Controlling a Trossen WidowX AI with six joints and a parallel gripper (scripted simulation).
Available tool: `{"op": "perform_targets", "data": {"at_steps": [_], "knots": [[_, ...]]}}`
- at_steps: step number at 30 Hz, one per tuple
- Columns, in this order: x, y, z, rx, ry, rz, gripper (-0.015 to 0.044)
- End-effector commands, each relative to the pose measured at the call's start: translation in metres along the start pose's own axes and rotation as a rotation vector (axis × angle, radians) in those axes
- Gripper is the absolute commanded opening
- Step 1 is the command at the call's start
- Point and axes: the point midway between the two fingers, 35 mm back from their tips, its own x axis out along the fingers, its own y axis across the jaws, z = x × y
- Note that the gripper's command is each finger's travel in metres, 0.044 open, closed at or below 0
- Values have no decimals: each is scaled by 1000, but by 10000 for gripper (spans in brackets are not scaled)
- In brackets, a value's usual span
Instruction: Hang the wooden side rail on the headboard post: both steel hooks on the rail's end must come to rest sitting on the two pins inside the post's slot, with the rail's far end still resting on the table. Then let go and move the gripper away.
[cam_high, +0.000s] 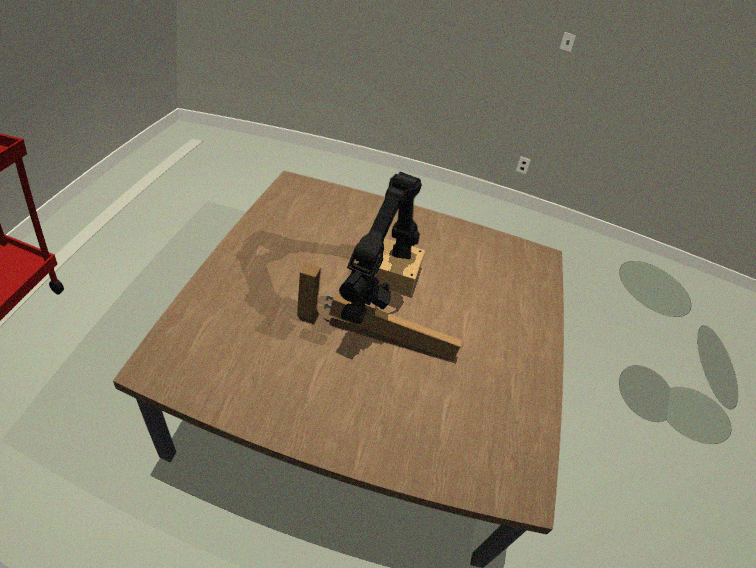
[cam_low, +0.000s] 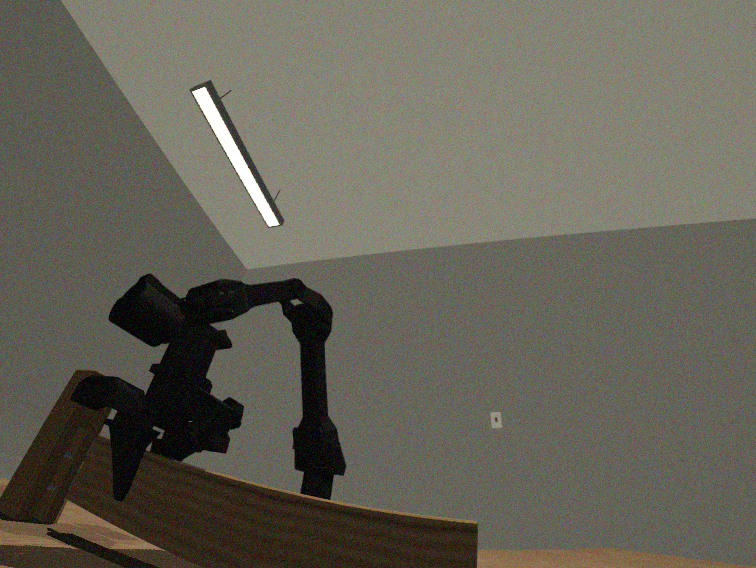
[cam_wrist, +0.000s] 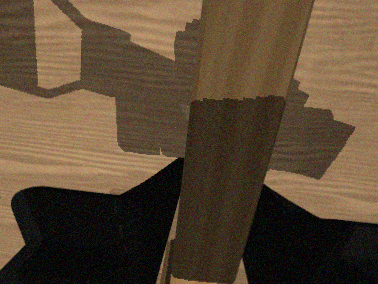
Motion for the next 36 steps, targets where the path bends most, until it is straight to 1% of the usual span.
{"op": "perform_targets", "data": {"at_steps": [1, 36], "knots": [[-3, -2, -1, -5, 3, -8, 0], [-3, -3, -5, -5, 4, -8, 0]]}}
